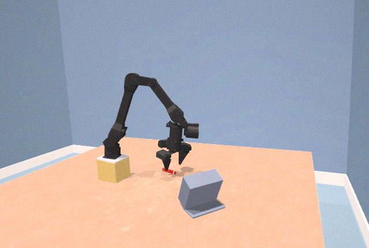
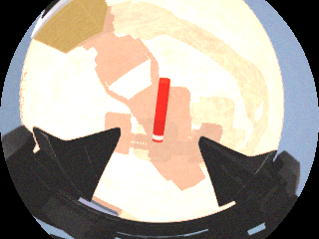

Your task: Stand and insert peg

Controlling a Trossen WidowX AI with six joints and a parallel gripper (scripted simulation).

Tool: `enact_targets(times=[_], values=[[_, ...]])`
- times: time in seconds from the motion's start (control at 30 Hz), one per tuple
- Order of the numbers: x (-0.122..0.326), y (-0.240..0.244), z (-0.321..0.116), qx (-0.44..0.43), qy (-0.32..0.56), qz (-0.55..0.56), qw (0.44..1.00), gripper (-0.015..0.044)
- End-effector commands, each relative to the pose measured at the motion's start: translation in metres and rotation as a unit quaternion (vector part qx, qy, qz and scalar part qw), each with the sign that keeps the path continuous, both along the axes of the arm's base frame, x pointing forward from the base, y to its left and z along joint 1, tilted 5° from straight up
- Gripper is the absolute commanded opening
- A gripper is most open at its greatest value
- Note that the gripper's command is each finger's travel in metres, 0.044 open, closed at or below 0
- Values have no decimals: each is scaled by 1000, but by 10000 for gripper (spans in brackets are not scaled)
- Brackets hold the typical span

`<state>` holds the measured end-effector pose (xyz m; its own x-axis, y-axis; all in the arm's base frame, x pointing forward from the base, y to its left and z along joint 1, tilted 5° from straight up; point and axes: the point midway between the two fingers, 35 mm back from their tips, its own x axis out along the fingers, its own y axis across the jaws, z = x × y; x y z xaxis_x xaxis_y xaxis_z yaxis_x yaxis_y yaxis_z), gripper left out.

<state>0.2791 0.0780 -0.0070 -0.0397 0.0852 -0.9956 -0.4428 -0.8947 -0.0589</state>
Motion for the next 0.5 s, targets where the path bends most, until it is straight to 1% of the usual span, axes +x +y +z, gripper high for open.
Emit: enact_targets(times=[0.0, 0.37, 0.47], values=[[-2, 0, -10, 1, 4, 2, 1000, 440], [-2, 0, -25, 1, 4, 2, 1000, 440], [-2, 0, -25, 1, 4, 2, 1000, 361]])
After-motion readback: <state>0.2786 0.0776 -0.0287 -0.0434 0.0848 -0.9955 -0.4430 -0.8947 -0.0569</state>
